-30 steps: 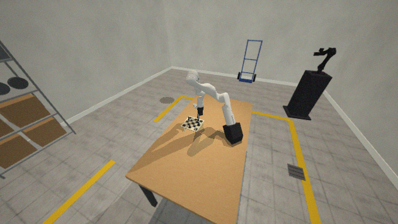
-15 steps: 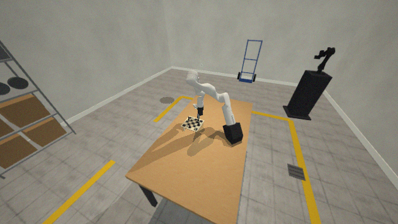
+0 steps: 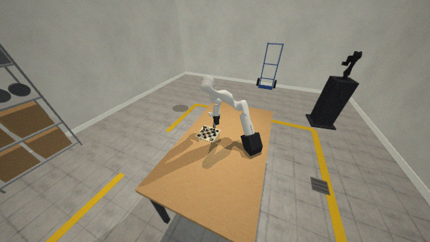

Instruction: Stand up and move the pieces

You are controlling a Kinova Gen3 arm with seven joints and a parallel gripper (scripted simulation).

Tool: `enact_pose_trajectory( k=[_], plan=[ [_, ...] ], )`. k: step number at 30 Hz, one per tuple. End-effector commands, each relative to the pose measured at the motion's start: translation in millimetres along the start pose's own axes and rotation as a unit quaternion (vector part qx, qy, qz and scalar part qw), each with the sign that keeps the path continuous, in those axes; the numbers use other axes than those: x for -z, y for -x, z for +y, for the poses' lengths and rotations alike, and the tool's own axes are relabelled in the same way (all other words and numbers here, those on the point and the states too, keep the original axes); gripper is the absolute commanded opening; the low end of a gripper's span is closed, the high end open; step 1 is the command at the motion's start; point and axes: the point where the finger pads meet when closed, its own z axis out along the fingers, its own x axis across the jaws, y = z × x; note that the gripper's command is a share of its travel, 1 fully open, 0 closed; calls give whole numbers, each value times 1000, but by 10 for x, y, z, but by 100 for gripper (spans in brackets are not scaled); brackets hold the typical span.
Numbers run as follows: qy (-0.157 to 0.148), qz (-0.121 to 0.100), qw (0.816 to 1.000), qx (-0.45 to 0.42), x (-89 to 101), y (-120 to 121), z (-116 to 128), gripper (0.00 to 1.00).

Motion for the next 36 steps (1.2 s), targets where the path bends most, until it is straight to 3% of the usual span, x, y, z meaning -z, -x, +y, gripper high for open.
enact_pose_trajectory(
  k=[1, 36],
  plan=[
    [0, 0, 1000, 0, 2, 0, -2, 0],
    [0, 0, 1000, 0, -39, 0, -2, 0]
  ],
)
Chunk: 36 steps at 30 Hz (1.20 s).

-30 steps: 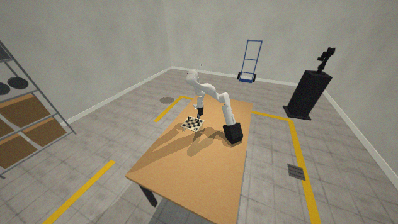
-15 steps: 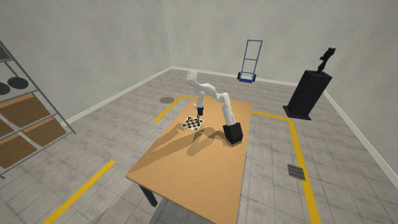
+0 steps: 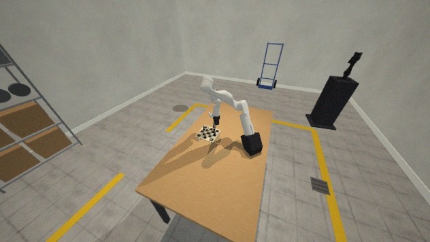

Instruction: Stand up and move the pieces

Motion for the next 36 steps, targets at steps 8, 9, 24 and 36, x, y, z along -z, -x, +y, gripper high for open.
enact_pose_trajectory(
  k=[8, 9, 24, 36],
  plan=[
    [0, 0, 1000, 0, 1, -1, -1, 0],
    [0, 0, 1000, 0, 1, -1, -1, 0],
    [0, 0, 1000, 0, 1, -1, -1, 0],
    [0, 0, 1000, 0, 1, -1, -1, 16]
  ],
)
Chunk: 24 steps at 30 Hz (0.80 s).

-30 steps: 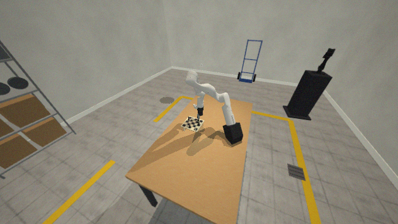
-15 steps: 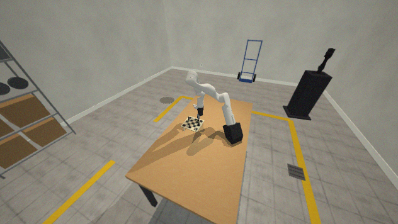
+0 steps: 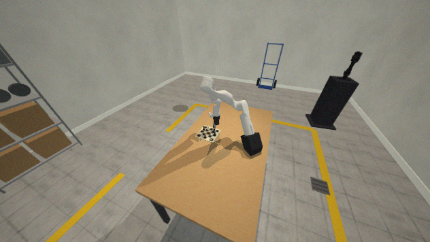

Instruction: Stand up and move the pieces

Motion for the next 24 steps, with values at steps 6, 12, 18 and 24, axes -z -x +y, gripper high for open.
enact_pose_trajectory(
  k=[6, 12, 18, 24],
  plan=[
    [0, 0, 1000, 0, 2, 0, -2, 48],
    [0, 0, 1000, 0, 2, 0, -2, 79],
    [0, 0, 1000, 0, 2, 0, -2, 79],
    [0, 0, 1000, 0, 5, 0, -2, 79]
  ],
)
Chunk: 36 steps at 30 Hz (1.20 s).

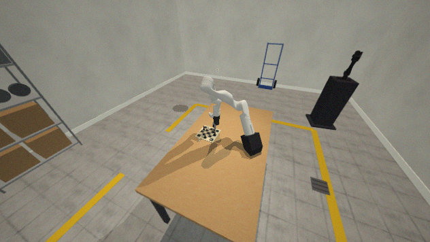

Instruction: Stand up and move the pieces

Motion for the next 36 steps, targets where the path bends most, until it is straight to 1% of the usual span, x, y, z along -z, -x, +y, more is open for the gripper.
enact_pose_trajectory(
  k=[1, 9, 13, 24, 26, 36],
  plan=[
    [-1, 0, 1000, 0, 7, 0, -3, 79],
    [-1, 0, 1000, 0, 52, 0, -3, 79],
    [-1, 0, 1000, 0, 113, 0, -3, 79],
    [-1, 0, 1000, 0, 379, 0, -3, 79],
    [-1, 0, 1000, 0, 379, 0, -3, 79],
    [-1, 0, 1000, 0, 666, 0, -3, 79]
  ],
)
